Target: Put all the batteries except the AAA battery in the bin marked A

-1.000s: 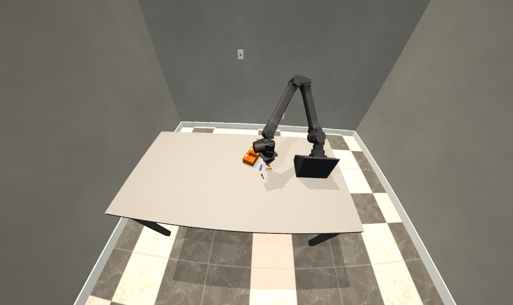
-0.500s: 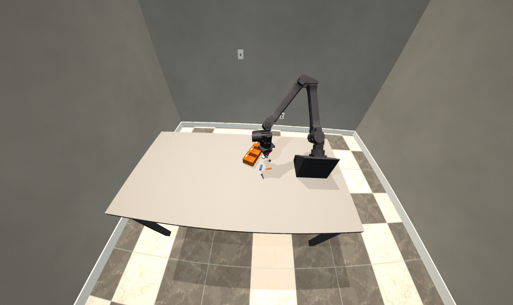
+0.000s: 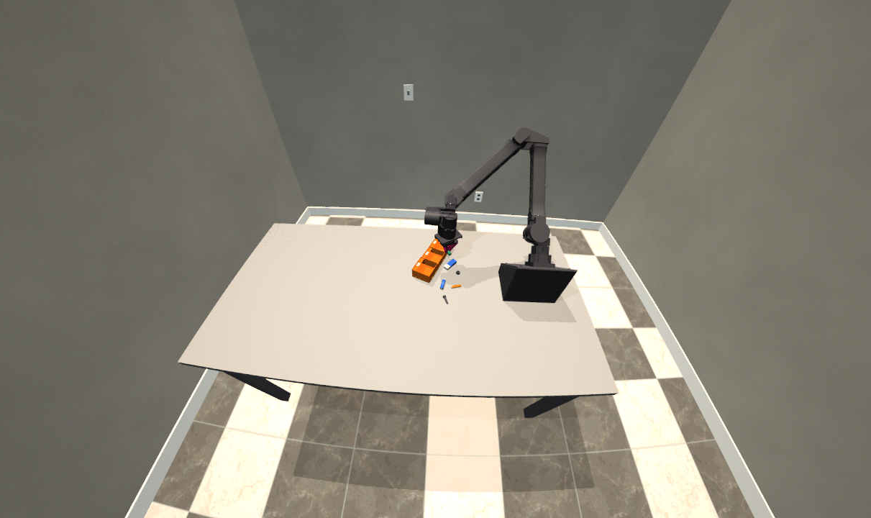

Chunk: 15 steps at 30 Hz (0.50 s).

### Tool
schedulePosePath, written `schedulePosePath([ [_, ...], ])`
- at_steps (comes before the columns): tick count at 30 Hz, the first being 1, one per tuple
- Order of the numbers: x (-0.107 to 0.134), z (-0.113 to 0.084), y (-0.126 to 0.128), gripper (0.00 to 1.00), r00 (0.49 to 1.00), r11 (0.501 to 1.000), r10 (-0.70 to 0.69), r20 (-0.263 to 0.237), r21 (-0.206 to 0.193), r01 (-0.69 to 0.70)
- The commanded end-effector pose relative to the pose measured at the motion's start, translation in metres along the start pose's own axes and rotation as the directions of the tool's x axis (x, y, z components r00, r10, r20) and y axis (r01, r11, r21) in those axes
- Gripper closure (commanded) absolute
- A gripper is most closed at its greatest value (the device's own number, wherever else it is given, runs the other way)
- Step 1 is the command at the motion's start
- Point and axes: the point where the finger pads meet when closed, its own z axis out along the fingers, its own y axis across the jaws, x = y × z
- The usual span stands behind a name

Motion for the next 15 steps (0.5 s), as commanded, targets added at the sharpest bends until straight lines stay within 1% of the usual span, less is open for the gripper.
schedulePosePath([
  [1,-0.040,-0.012,0.000,0.92,0.991,0.990,0.136,0.017,-0.030,-0.135],
  [2,-0.046,-0.012,-0.002,0.92,0.984,0.984,0.178,0.016,-0.030,-0.178],
  [4,-0.046,-0.012,-0.002,0.92,0.984,0.984,0.178,0.016,-0.030,-0.178],
  [5,-0.045,-0.005,-0.002,0.92,0.976,0.976,0.217,0.007,-0.015,-0.217],
  [6,-0.054,-0.008,-0.005,0.92,0.962,0.962,0.272,0.009,-0.023,-0.272],
  [7,-0.063,-0.012,-0.009,0.92,0.955,0.955,0.296,0.013,-0.029,-0.296],
  [11,-0.087,-0.013,-0.019,0.92,0.928,0.928,0.372,0.005,-0.020,-0.371],
  [13,-0.102,-0.013,-0.021,0.92,0.913,0.912,0.409,0.002,-0.019,-0.409],
  [15,-0.104,-0.013,-0.023,0.92,0.892,0.892,0.451,-0.002,-0.014,-0.451],
])
